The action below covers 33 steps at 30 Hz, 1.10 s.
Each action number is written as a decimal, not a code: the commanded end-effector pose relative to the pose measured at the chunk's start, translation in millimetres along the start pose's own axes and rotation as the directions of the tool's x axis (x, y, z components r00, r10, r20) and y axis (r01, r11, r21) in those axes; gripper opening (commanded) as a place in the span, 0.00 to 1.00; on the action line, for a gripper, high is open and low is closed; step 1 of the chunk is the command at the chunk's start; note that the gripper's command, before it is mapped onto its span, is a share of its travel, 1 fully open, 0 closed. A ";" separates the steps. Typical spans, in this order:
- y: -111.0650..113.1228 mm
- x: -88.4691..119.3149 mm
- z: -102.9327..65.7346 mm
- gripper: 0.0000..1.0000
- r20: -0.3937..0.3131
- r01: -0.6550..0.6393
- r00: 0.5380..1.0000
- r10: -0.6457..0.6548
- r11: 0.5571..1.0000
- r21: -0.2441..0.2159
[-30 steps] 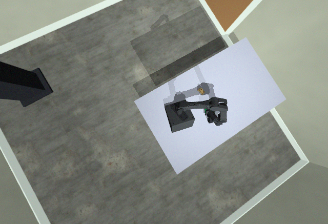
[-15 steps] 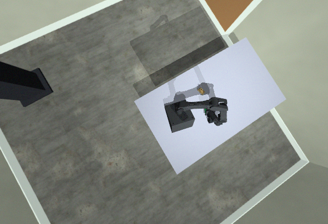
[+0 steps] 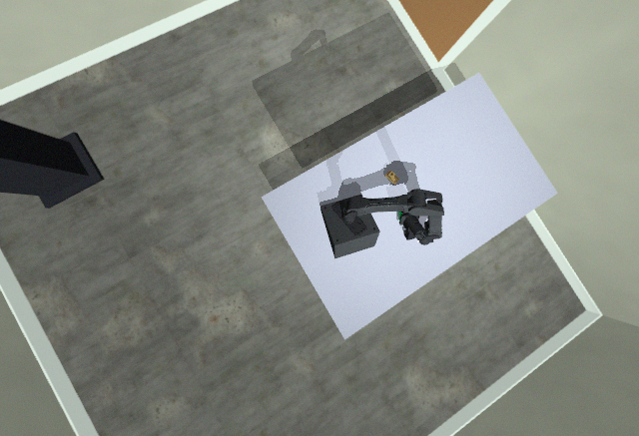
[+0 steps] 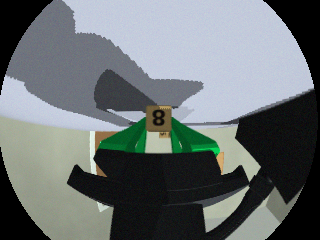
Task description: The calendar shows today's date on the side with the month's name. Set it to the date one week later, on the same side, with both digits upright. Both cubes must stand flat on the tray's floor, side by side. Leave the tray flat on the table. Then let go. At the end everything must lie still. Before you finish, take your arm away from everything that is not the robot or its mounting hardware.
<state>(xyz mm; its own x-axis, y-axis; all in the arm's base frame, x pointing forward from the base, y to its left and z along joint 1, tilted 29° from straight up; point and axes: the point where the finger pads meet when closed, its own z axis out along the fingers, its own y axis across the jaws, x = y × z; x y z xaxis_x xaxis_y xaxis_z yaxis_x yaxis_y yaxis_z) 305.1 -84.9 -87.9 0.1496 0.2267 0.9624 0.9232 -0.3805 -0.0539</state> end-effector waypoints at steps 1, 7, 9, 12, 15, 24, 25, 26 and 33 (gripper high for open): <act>0.3 -7.1 3.0 0.26 0.004 0.004 1.000 -0.004 1.000 -0.004; 0.3 -7.1 3.0 0.26 0.004 0.004 1.000 -0.004 1.000 -0.004; 0.3 -7.1 3.0 0.26 0.004 0.004 1.000 -0.004 1.000 -0.004; 0.3 -7.1 3.0 0.26 0.004 0.004 1.000 -0.004 1.000 -0.004; 0.3 -7.1 3.0 0.29 0.004 0.004 1.000 -0.004 1.000 -0.004; 0.4 -7.5 1.8 0.41 0.004 0.004 1.000 -0.004 1.000 -0.008; 0.4 -7.5 1.8 0.41 0.004 0.004 1.000 -0.004 1.000 -0.008; 0.4 -7.5 1.8 0.41 0.004 0.004 1.000 -0.004 1.000 -0.008; 0.4 -7.5 1.8 0.64 0.004 0.004 1.000 -0.004 1.000 -0.008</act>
<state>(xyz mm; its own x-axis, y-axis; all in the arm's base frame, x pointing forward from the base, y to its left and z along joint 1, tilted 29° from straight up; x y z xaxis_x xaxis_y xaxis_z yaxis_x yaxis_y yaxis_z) 305.7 -84.9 -89.0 0.1447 0.2321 0.9619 0.9239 -0.3797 -0.0474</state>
